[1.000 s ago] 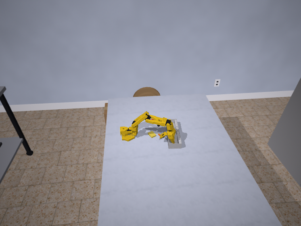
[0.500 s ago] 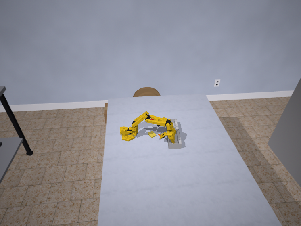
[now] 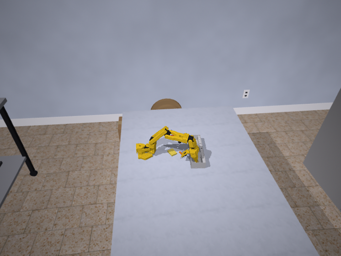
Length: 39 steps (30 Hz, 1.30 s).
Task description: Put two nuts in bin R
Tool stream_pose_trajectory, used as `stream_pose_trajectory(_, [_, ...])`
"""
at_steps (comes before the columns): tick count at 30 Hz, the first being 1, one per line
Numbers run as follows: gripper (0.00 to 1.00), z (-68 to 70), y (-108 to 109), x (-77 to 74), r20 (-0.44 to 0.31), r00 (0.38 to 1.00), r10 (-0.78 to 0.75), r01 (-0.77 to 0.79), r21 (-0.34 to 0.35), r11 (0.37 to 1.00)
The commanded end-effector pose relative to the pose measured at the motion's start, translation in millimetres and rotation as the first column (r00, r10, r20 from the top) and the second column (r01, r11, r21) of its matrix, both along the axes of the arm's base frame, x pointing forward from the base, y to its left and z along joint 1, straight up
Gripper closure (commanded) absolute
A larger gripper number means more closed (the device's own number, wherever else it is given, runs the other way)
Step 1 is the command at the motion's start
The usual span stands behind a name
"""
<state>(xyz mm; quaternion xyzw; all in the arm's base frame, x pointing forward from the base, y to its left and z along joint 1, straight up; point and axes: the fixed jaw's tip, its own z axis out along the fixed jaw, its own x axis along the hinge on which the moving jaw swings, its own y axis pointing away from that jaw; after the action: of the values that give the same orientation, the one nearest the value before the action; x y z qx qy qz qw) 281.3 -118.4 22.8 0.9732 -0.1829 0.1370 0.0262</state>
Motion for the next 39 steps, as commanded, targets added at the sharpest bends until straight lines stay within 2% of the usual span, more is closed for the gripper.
stream_pose_trajectory(1, [0.96, 15.5, -1, 7.2, 0.062, 0.998, 0.017, -0.015, -0.027, 1.000])
stream_pose_trajectory(17, [0.84, 15.5, -1, 7.2, 0.062, 0.998, 0.017, -0.015, -0.027, 1.000])
stream_pose_trajectory(29, [0.83, 16.4, -1, 7.1, 0.062, 0.998, 0.017, -0.015, -0.027, 1.000])
stream_pose_trajectory(34, [0.83, 23.4, 0, 5.9, 0.062, 0.998, 0.017, -0.015, -0.027, 1.000])
stream_pose_trajectory(39, [0.83, 36.7, 1, 2.9, 0.062, 0.998, 0.017, -0.015, -0.027, 1.000])
